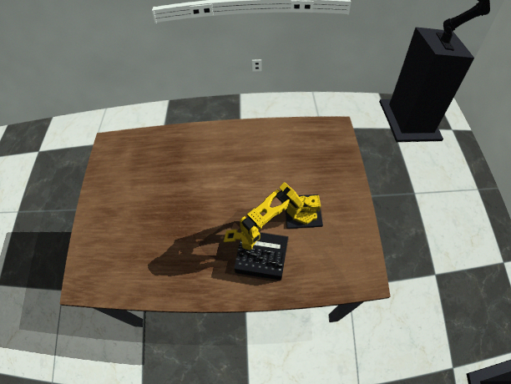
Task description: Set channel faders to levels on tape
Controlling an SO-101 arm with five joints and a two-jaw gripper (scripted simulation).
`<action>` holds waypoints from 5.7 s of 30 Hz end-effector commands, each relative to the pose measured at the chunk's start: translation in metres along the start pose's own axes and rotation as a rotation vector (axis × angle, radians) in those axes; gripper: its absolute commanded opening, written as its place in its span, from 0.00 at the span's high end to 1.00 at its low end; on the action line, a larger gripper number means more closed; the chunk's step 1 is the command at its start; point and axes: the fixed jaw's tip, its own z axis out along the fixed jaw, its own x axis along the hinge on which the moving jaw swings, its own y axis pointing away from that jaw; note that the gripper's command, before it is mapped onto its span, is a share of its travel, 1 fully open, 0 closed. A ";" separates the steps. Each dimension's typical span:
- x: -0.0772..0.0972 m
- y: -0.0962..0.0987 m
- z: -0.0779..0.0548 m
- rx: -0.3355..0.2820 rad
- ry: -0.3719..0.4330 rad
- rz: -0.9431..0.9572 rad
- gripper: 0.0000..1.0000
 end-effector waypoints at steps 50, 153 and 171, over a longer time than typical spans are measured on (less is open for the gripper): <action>0.005 0.009 0.003 0.018 0.015 -0.004 1.00; 0.006 0.025 0.004 0.011 0.011 -0.003 1.00; 0.006 0.026 0.004 0.009 0.009 -0.003 1.00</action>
